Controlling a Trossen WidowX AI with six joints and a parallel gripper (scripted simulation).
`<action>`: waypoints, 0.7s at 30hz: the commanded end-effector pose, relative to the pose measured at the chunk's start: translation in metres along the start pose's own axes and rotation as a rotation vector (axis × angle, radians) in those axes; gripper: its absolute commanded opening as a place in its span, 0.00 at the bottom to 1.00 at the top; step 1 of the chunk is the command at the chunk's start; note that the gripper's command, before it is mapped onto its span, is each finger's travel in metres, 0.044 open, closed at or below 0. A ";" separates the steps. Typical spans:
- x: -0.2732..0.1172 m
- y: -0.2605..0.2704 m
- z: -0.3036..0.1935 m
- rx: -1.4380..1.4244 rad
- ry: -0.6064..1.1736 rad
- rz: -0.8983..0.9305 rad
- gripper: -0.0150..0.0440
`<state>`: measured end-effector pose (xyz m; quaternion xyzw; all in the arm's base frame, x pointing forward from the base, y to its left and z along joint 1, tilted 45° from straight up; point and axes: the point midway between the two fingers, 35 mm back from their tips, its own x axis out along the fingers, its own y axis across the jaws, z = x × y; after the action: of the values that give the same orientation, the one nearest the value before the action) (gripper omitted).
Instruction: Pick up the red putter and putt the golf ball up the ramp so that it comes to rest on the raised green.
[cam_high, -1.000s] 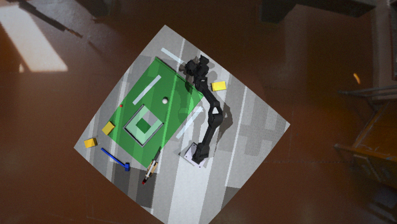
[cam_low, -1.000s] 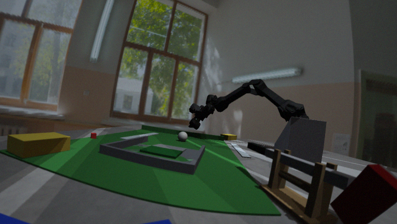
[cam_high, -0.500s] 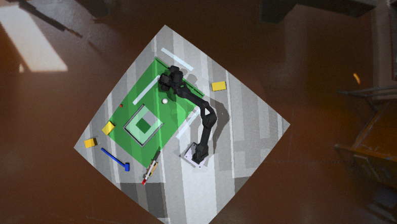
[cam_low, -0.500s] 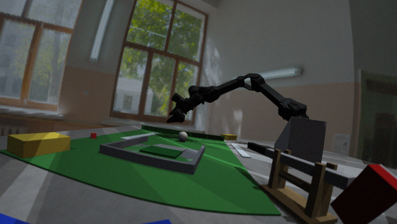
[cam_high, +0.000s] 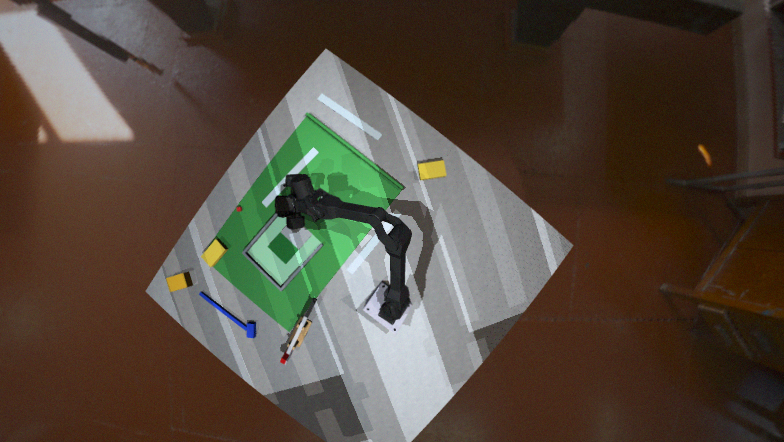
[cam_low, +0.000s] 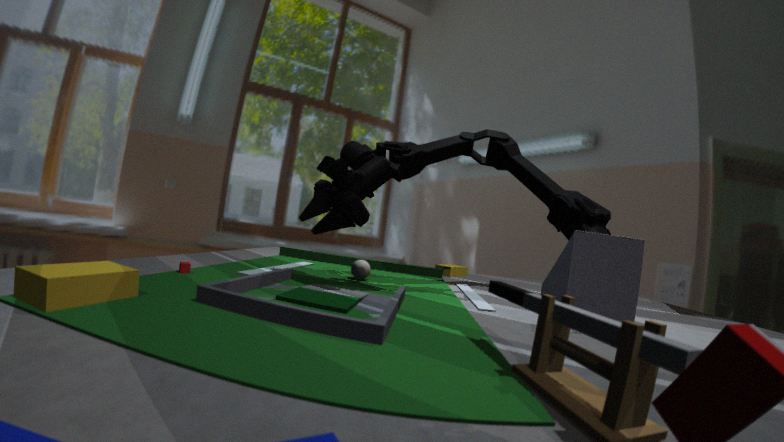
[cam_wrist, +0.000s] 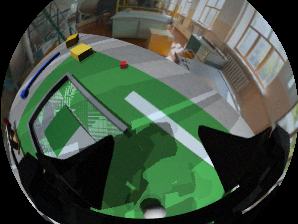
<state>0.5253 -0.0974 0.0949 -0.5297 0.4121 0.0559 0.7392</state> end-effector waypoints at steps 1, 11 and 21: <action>0.002 0.070 0.025 -0.089 0.013 0.155 1.00; -0.032 0.221 0.056 -0.376 0.076 0.463 1.00; -0.105 0.355 0.025 -0.780 0.241 0.711 1.00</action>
<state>0.3393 0.1066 -0.0773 -0.5801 0.5695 0.3618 0.4563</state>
